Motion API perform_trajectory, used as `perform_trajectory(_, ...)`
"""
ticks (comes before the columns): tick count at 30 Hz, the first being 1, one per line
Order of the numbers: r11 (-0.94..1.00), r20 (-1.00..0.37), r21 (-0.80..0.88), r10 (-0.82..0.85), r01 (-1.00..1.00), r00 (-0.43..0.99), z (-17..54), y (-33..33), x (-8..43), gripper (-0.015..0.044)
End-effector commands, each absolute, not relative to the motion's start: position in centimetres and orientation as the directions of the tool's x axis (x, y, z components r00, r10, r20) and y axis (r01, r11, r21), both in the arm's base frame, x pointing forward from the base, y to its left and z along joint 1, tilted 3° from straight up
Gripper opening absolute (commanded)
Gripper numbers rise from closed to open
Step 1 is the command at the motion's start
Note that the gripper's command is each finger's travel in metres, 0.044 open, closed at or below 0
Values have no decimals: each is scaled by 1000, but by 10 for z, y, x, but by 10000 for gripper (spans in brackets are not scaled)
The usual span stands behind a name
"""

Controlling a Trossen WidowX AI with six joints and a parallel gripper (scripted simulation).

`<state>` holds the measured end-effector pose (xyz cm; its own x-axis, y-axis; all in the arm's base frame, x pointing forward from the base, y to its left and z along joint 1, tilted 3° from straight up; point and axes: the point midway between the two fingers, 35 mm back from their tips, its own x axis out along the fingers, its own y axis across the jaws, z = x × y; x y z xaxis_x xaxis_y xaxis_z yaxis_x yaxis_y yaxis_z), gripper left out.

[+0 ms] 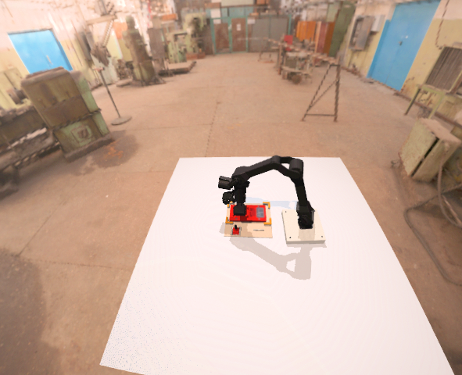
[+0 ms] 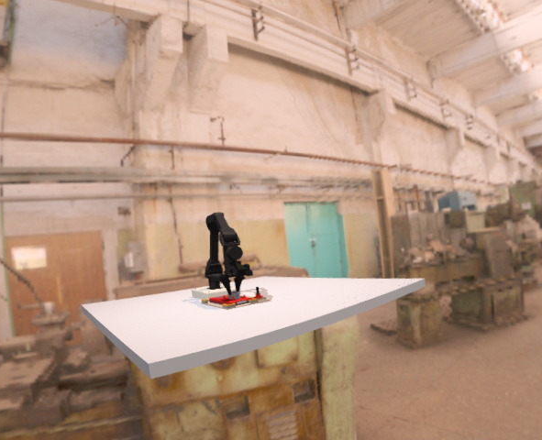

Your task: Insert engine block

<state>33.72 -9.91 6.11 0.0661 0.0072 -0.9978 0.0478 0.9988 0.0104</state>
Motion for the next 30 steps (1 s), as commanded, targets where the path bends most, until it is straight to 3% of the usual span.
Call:
perform_trajectory(1, 999, -998, 13, 9, 51, 68, 60, -99, 338, 159)
perform_trajectory(14, 999, -998, 13, 9, 51, 68, 56, -99, 338, 159)
perform_trajectory(25, 999, -998, 10, 7, 48, 66, 57, -99, 337, 440)
perform_trajectory(30, 999, -998, 10, 7, 48, 66, 57, -99, 337, 440)
